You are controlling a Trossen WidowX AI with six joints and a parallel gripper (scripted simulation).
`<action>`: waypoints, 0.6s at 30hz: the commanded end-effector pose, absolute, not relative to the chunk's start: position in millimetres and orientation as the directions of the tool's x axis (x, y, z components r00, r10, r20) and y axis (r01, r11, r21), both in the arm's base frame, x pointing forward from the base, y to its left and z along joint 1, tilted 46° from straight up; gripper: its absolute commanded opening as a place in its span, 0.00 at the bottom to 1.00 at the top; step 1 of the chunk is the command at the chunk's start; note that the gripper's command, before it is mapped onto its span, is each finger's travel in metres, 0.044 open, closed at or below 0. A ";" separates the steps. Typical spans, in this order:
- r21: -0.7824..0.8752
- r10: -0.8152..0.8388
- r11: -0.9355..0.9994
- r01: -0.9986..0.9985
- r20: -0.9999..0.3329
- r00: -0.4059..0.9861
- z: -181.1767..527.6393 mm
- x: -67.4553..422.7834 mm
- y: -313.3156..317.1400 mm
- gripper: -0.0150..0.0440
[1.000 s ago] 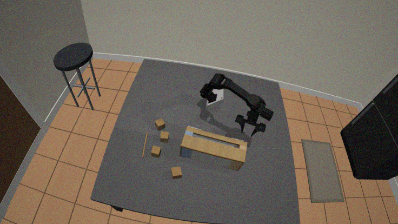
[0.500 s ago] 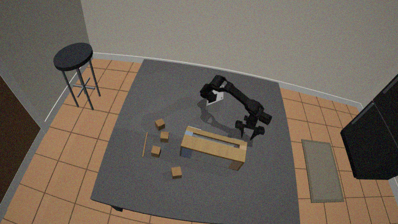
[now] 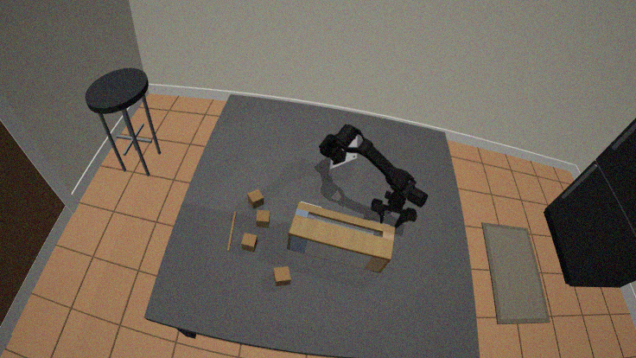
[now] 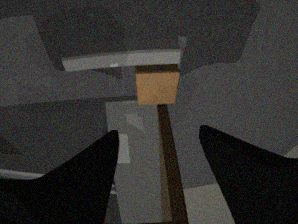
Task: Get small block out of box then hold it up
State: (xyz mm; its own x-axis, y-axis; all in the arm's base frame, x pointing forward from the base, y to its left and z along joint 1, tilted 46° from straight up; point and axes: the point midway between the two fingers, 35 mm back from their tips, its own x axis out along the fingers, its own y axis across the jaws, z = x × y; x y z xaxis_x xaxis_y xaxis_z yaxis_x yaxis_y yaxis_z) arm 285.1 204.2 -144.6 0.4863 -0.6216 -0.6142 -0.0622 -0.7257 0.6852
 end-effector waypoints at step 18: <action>0.691 -0.625 -0.720 -0.060 -0.609 0.489 -169.9 289.6 180.6 0.74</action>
